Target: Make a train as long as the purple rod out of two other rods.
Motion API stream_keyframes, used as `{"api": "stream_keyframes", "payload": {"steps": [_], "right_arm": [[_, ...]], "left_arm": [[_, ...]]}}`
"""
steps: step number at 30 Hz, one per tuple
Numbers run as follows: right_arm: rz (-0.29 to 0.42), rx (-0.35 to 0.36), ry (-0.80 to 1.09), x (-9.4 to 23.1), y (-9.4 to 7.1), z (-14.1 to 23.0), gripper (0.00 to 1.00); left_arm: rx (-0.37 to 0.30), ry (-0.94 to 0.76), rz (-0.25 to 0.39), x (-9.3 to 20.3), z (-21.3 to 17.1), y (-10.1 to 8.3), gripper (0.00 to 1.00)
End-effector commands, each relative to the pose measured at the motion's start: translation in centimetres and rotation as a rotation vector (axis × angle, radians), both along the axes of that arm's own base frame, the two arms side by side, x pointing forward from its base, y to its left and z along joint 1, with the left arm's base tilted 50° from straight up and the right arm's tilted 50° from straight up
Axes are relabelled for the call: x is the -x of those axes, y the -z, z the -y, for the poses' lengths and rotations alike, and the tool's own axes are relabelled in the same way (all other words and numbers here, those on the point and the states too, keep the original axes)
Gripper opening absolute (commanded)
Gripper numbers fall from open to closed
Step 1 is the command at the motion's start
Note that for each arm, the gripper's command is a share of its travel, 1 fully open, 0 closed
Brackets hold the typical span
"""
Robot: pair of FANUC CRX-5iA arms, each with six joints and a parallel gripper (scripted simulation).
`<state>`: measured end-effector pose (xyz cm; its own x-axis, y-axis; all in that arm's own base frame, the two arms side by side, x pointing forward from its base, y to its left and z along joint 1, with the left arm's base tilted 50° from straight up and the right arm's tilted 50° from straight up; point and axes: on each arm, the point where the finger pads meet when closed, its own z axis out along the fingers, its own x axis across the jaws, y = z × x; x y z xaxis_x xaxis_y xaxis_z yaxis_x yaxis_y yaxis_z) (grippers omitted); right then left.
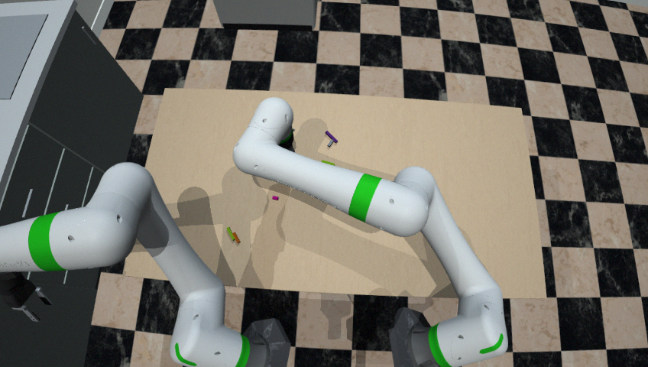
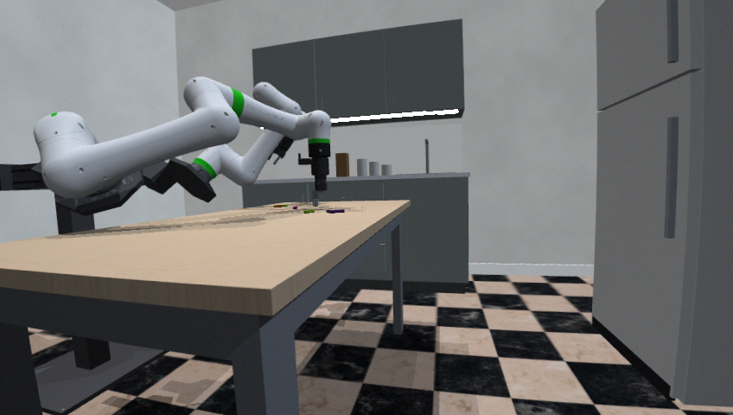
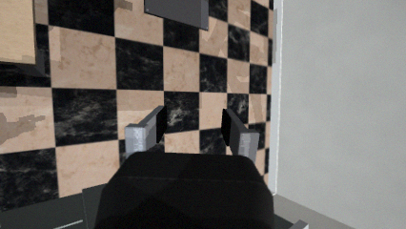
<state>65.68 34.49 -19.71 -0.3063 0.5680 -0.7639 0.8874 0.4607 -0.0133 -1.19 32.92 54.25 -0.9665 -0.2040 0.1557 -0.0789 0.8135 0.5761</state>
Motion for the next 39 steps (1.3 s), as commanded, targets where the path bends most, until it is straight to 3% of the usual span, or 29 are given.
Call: {"api": "stream_keyframes", "payload": {"steps": [1, 39], "right_arm": [[0.001, -0.001, -0.002, -0.01, -0.09, -0.14, 0.24], [0.001, -0.001, -0.002, -0.41, 0.66, 0.65, 0.24]], "left_arm": [[-0.001, 0.000, 0.000, 0.00, 0.02, -0.06, 1.00], [-0.001, 0.000, 0.000, 0.00, 0.02, -0.06, 1.00]]}}
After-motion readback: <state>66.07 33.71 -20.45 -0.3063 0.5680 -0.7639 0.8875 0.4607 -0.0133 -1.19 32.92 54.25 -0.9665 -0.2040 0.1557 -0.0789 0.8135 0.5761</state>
